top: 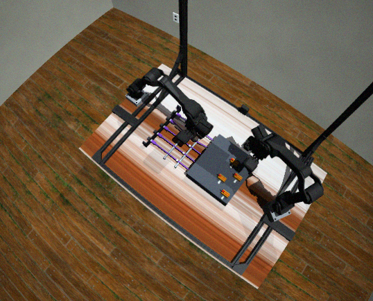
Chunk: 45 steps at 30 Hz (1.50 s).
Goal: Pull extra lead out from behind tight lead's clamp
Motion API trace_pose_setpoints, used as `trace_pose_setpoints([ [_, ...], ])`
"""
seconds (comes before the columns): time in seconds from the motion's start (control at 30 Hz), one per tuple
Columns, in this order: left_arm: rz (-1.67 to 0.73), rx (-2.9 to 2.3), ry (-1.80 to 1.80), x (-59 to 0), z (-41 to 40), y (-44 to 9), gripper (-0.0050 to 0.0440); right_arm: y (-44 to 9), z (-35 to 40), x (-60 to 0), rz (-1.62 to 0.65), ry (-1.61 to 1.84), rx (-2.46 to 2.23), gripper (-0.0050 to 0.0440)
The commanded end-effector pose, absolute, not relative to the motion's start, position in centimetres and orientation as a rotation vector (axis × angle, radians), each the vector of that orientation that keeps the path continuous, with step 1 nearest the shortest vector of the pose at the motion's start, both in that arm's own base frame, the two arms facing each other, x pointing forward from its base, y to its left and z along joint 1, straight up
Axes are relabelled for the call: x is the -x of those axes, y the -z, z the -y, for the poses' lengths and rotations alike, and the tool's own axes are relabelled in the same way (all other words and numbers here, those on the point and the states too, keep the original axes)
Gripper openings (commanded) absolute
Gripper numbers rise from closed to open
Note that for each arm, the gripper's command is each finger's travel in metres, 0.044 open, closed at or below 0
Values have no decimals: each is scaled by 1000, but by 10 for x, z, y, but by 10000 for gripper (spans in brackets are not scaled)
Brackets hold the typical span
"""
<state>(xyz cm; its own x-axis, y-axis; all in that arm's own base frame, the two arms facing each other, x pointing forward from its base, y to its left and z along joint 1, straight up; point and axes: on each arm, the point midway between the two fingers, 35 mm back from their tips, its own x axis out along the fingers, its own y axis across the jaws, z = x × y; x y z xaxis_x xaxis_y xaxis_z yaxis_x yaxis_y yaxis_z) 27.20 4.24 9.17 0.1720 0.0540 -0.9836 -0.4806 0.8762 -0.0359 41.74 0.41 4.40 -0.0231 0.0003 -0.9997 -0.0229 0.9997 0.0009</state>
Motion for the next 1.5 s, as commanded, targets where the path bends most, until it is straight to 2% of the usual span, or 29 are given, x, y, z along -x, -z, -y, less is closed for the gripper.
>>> trace_pose_setpoints([
  [0.0,-1526,436,-436,-277,-49,-76,209,-55,-4,-421,-1562,-18,18,209],
  [0.6,-1526,436,-436,-277,-49,-76,209,-55,-4,-421,-1562,-18,18,209],
  [0.63,-1526,436,-436,-277,-49,-26,209,-55,-4,-421,-1562,-18,18,209],
  [1.47,-1526,436,-436,-277,-49,-26,209,-55,-4,-421,-1562,-18,18,209],
])
